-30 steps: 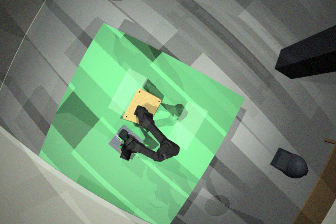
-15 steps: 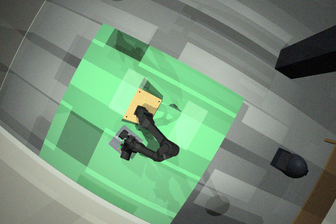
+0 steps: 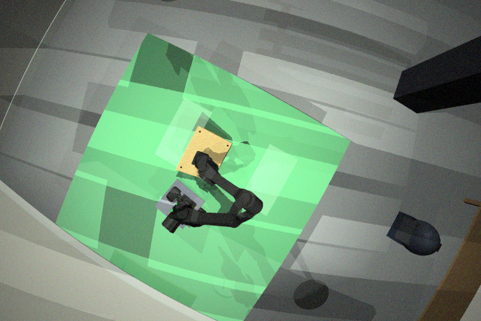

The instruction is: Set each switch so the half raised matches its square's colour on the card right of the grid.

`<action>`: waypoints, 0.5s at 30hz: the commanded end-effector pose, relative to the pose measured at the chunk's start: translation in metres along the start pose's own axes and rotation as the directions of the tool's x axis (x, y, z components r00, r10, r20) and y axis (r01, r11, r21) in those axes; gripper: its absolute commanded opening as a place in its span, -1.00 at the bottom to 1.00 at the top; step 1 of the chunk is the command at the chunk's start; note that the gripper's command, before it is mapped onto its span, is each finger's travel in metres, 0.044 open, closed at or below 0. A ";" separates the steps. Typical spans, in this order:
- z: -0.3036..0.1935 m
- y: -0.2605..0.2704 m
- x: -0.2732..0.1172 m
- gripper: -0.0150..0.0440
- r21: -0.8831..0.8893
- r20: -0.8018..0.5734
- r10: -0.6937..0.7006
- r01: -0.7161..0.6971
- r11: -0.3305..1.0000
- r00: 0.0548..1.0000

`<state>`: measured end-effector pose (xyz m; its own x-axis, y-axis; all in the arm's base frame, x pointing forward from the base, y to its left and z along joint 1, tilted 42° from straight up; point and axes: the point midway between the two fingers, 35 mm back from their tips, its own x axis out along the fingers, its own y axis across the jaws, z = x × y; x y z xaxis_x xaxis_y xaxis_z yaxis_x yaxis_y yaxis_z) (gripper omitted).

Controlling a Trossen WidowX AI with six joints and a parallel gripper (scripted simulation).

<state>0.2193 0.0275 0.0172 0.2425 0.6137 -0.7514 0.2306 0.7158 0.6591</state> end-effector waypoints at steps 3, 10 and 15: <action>0.041 -0.007 -0.008 -0.49 -0.008 0.003 0.005 -0.005 1.000 1.000; 0.047 -0.009 -0.008 -0.49 -0.008 0.003 0.005 -0.005 1.000 1.000; 0.047 -0.009 -0.008 -0.49 -0.008 0.003 0.005 -0.005 1.000 1.000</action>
<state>0.2589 0.0006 0.0193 0.2486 0.6118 -0.7509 0.2237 0.7180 0.6591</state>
